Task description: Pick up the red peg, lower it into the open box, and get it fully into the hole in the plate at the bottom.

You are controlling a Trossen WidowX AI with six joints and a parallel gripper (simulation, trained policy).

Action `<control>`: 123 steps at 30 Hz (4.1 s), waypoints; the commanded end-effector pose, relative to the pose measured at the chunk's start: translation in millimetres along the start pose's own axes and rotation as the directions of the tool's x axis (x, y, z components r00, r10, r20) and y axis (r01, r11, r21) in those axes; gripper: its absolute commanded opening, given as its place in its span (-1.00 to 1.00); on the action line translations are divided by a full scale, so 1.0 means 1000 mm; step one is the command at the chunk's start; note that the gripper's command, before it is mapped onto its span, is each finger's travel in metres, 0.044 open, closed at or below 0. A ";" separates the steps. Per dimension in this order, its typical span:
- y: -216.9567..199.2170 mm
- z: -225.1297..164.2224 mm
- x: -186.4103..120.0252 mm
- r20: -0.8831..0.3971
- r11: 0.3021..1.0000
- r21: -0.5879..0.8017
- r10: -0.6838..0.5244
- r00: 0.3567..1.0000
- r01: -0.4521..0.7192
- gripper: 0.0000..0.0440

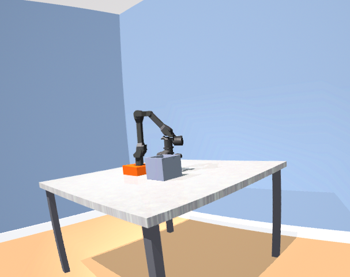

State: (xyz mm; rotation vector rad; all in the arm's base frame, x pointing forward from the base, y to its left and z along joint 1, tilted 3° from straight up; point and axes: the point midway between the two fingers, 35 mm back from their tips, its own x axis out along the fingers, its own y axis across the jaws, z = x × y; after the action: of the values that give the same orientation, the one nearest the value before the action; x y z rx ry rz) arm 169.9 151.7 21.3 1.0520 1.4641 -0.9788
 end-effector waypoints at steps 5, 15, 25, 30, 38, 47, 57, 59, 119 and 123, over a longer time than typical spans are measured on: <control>0.015 -0.011 -0.021 -0.056 0.997 0.013 0.079 0.995 -0.078 -1.00; 0.034 -0.016 -0.062 -0.097 0.982 0.006 0.191 0.977 -0.191 -1.00; 0.049 -0.004 -0.113 -0.079 0.953 -0.024 0.300 0.951 -0.303 -1.00; 0.055 0.010 -0.139 -0.050 0.936 -0.033 0.348 0.936 -0.350 -1.00; 0.061 0.040 -0.168 0.019 0.922 -0.036 0.386 0.922 -0.385 -1.00; 0.061 0.075 -0.175 0.092 0.933 -0.015 0.360 0.928 -0.361 -1.00; 0.062 0.107 -0.172 0.131 0.950 0.013 0.308 0.943 -0.312 -1.00; 0.063 0.112 -0.171 0.134 0.953 0.018 0.297 0.945 -0.302 -1.00; 0.098 0.185 -0.068 0.052 0.992 -0.018 0.124 0.991 -0.123 -0.48; 0.101 0.185 -0.077 0.011 0.991 -0.004 0.132 0.991 -0.132 -0.33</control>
State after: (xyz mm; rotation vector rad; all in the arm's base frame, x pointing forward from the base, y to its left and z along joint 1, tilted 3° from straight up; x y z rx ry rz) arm 320.5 -4.4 64.5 1.1037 1.3564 -0.8998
